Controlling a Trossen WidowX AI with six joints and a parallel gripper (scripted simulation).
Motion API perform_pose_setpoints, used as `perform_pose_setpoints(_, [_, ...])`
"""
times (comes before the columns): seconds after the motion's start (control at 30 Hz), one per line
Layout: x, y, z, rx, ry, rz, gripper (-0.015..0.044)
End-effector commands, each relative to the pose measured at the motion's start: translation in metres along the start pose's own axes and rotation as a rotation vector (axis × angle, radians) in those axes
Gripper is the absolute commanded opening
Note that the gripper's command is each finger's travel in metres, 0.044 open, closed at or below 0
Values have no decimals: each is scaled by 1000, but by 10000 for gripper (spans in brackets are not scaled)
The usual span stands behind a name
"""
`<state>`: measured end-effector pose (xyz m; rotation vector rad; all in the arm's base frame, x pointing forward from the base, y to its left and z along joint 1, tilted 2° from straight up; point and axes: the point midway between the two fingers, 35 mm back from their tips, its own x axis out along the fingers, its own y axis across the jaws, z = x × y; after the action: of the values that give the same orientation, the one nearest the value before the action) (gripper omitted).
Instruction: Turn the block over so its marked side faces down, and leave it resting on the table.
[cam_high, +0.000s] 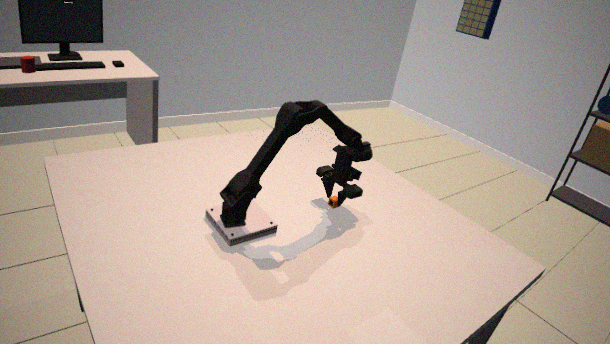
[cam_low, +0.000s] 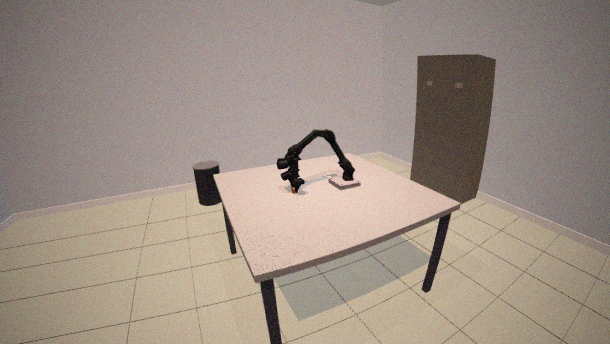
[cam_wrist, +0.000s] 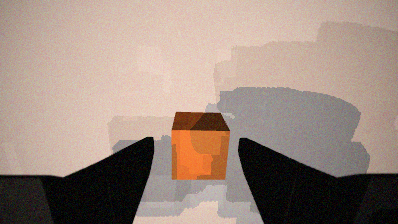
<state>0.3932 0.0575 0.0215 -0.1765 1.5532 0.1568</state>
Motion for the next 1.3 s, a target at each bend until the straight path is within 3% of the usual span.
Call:
perform_pose_setpoints(0.0, [2,0,0,4,2,-2,151])
perform_pose_setpoints(0.57, [1,0,0,4,2,-2,0])
perform_pose_setpoints(0.77, [-28,0,0,4,2,-2,0])
perform_pose_setpoints(1.27, [-22,-1,3,6,-131,-1,0])
